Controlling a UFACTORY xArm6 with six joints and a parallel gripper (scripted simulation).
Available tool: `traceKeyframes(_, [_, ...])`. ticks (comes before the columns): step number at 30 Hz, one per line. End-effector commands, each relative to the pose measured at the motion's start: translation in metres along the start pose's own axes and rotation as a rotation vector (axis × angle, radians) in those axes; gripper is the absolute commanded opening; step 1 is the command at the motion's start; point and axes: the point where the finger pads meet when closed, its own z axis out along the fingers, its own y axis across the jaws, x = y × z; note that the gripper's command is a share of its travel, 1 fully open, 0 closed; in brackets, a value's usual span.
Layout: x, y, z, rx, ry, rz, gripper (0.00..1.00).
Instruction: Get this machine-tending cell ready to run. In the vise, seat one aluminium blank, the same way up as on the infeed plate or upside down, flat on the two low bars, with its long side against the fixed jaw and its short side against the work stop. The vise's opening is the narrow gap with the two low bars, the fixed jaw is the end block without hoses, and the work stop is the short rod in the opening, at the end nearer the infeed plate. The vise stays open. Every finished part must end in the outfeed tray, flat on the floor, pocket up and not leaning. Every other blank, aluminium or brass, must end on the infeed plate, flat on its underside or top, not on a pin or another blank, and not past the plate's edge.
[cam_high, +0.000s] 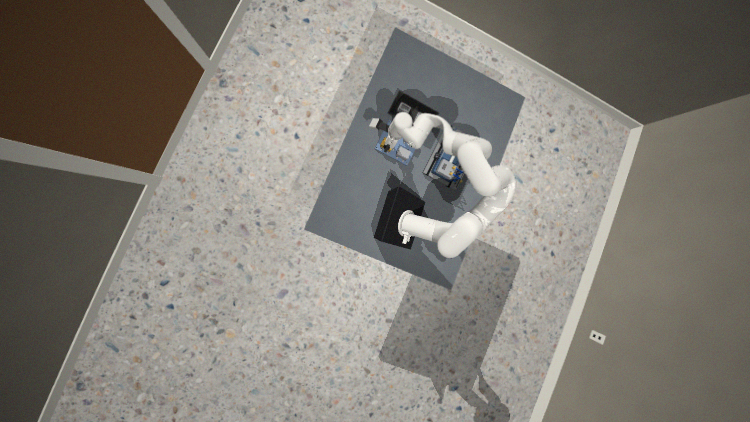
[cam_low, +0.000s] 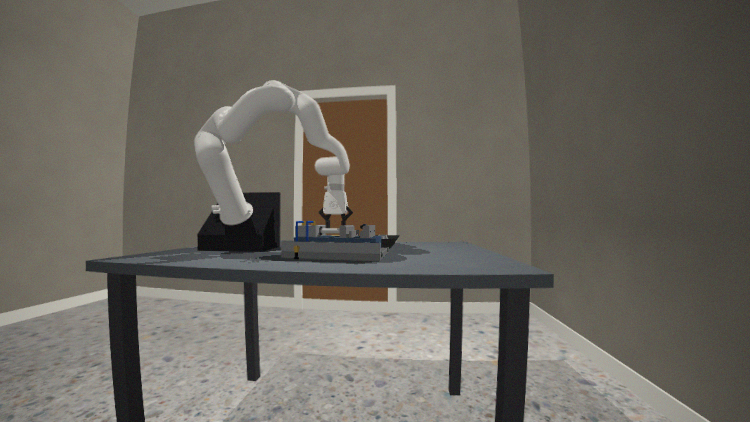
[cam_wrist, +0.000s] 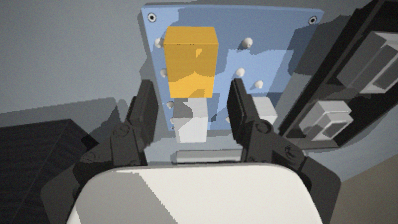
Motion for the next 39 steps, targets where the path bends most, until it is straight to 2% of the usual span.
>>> traceKeyframes(1, [0.001,0.001,-0.019,-0.002,0.002,0.001,0.69])
traceKeyframes(4, [0.000,0.001,-0.038,-0.002,0.002,0.001,0.69])
traceKeyframes(6, [0.000,0.001,-0.038,-0.002,0.002,0.001,0.69])
traceKeyframes(13, [0.000,0.001,-0.081,-0.002,0.002,0.001,0.69])
traceKeyframes(18, [0.000,0.001,-0.103,-0.002,0.002,0.001,0.69])
traceKeyframes(21, [0.000,0.001,-0.111,-0.002,0.002,0.001,0.69])
traceKeyframes(30, [0.000,0.001,-0.115,-0.002,0.002,0.001,0.69])
traceKeyframes(31, [0.000,0.001,-0.115,-0.002,0.002,0.001,0.00])
traceKeyframes(39, [0.000,0.001,-0.115,-0.002,0.002,0.001,0.00])
